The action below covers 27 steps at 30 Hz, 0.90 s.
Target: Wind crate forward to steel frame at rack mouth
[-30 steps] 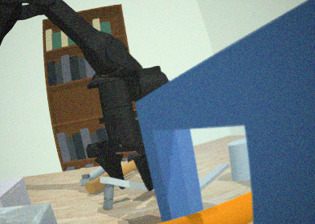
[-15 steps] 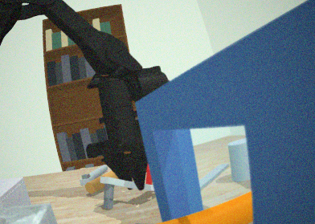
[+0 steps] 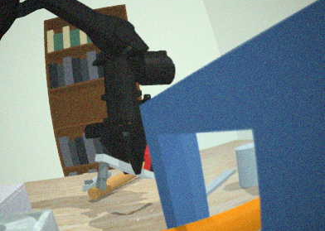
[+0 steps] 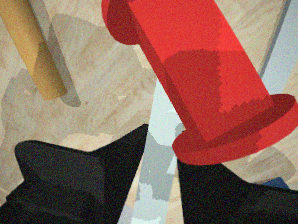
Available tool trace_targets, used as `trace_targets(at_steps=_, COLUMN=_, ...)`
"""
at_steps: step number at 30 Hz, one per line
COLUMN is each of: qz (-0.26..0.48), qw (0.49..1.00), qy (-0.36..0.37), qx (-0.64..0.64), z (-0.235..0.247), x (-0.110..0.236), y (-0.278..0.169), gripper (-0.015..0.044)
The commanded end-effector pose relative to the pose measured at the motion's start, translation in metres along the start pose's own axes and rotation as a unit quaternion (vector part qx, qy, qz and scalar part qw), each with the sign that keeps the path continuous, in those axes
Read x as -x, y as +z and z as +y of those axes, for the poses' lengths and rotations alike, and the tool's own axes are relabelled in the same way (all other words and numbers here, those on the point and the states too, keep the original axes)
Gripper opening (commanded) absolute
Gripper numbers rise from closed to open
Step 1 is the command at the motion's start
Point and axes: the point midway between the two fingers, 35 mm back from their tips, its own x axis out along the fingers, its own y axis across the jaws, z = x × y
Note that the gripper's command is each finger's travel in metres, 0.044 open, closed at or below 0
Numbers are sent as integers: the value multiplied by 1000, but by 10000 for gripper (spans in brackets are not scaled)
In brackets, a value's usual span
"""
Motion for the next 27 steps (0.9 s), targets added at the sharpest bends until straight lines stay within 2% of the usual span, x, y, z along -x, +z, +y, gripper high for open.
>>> trace_targets(at_steps=1, qz=-3, qw=1000, qy=-9, qx=-1, z=0, x=68, y=-3, gripper=0)
trace_targets(at_steps=9, qz=-3, qw=1000, qy=-7, qx=-13, z=-1, x=73, y=-5, gripper=0)
trace_targets(at_steps=18, qz=-17, qw=987, qy=15, qx=-162, z=-29, x=76, y=-27, gripper=0)
trace_targets(at_steps=27, qz=-30, qw=949, qy=39, qx=-311, z=-54, x=79, y=-52, gripper=0)
